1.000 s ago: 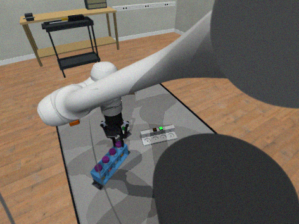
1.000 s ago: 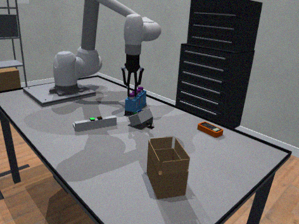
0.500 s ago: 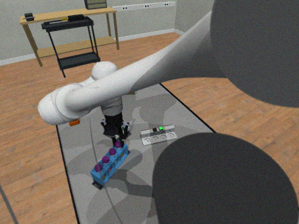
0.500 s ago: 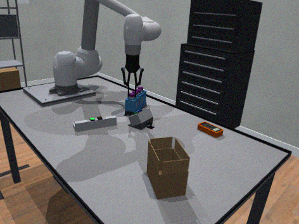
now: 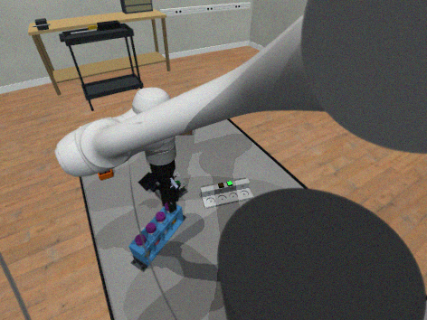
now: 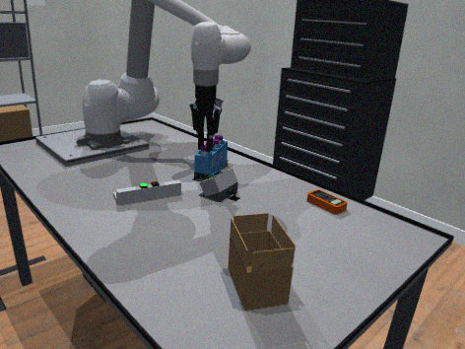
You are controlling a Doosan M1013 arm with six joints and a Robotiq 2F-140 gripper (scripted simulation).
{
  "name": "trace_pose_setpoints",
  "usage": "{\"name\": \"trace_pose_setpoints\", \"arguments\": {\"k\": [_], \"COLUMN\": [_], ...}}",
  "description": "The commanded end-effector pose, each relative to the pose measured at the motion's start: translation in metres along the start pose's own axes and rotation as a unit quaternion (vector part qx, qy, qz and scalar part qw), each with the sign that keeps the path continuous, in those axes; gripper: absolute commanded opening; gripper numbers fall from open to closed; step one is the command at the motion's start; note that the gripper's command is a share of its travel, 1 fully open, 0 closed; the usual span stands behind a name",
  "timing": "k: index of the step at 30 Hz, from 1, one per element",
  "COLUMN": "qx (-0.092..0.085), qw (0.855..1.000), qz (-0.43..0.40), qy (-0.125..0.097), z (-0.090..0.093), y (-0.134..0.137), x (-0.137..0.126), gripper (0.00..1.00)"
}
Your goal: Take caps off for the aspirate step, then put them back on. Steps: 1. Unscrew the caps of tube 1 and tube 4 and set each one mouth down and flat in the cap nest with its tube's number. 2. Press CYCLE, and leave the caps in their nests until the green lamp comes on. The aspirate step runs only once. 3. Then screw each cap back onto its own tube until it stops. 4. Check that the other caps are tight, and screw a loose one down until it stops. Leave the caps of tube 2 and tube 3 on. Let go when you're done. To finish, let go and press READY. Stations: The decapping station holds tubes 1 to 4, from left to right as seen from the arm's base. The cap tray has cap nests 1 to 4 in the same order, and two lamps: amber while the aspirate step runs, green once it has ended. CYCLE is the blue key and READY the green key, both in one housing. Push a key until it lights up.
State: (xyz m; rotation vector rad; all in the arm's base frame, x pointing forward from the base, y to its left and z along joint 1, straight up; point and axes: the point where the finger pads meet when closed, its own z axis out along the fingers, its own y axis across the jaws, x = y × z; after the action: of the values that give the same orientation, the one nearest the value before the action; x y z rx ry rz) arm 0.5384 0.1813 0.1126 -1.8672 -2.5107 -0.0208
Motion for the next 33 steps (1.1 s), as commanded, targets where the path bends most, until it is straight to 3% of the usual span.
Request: {"name": "trace_pose_setpoints", "arguments": {"k": [1,10,11,21,25,27,33], "qx": [0.0,0.0,0.0,0.0,0.001,0.001,0.002], "qw": [0.992,0.992,0.992,0.992,0.999,0.999,0.997], "qz": [0.127,0.127,0.127,0.127,0.047,0.047,-0.073], "qy": [-0.01,-0.01,-0.01,-0.01,-0.01,-0.01,-0.01], "z": [-0.0005,-0.0003,-0.0003,-0.0003,-0.0005,-0.0005,-0.0005], "y": [0.0004,0.0004,0.0004,0.0004,0.0004,0.0004,0.0004], "x": [0.0002,0.0002,0.0002,0.0002,0.0002,0.0002,0.0002], "gripper": [0.3,0.3,0.41,0.41,0.41,0.41,0.41]}}
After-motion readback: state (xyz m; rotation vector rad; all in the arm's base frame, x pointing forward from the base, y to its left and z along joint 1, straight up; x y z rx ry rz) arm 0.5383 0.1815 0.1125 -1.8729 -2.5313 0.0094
